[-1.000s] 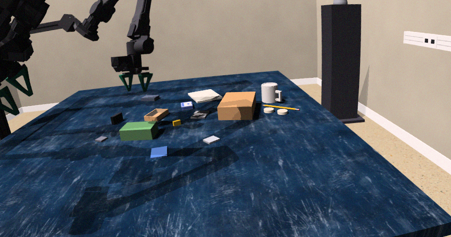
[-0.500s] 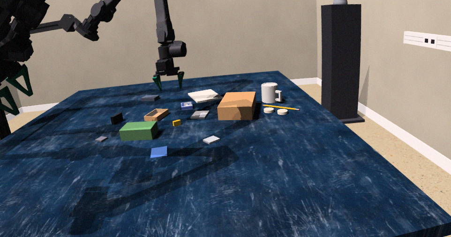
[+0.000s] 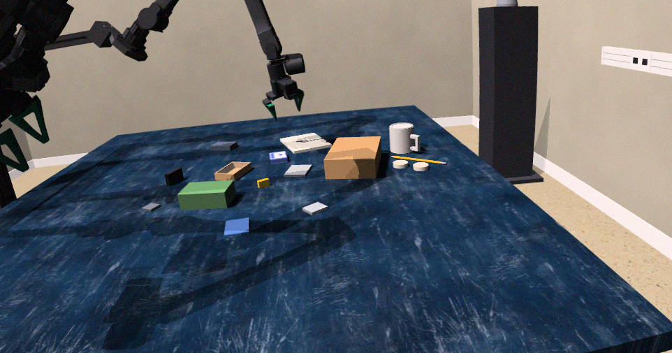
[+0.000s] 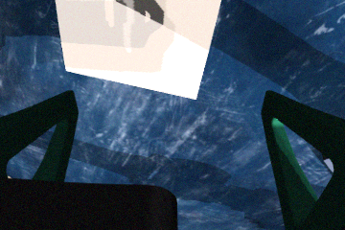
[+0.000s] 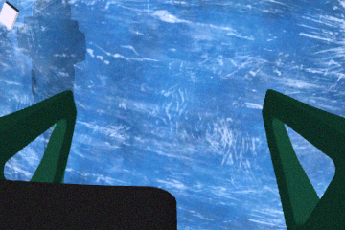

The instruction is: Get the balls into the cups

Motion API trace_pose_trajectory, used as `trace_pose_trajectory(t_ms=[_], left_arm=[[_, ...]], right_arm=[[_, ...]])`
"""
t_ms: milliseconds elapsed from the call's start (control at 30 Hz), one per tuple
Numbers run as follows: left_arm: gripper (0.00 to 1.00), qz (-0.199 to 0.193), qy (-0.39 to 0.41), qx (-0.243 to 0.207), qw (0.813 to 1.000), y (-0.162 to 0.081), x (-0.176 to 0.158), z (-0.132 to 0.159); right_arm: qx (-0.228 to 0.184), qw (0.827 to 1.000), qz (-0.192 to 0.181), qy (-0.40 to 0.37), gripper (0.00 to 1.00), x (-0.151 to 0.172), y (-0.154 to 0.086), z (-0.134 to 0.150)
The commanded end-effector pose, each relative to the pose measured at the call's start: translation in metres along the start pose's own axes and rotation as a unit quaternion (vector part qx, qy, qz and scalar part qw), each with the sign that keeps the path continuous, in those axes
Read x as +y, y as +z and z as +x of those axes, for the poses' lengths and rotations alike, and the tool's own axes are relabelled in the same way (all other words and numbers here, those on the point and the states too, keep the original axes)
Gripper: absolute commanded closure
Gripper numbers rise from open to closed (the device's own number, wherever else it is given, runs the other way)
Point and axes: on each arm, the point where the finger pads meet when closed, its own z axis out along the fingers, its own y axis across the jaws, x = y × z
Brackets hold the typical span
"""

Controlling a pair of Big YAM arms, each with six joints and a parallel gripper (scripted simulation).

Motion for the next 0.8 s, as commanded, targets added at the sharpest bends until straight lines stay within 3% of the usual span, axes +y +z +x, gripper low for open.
trace_pose_trajectory(t_ms=[0,167,367,433,767], left_arm=[[0.0,-0.032,-0.078,0.006,0.996,-0.003,0.044,0.032],[0.0,-0.072,-0.173,0.036,0.982,-0.008,0.099,0.112],[0.0,-0.128,-0.278,0.067,0.95,-0.029,0.154,0.212],[0.0,-0.128,-0.278,0.067,0.95,-0.029,0.154,0.212],[0.0,-0.233,-0.423,0.108,0.869,-0.1,0.215,0.374]], right_arm=[[0.0,1.0,0.004,-0.004,0.0,-0.004,-0.003,-0.002],[0.0,1.0,0.004,-0.004,0.0,-0.004,-0.003,-0.002],[0.0,1.0,0.004,-0.004,0.0,-0.004,-0.003,-0.002],[0.0,1.0,0.004,-0.004,0.0,-0.004,-0.003,-0.002],[0.0,1.0,0.004,-0.004,0.0,-0.004,-0.003,-0.002]])
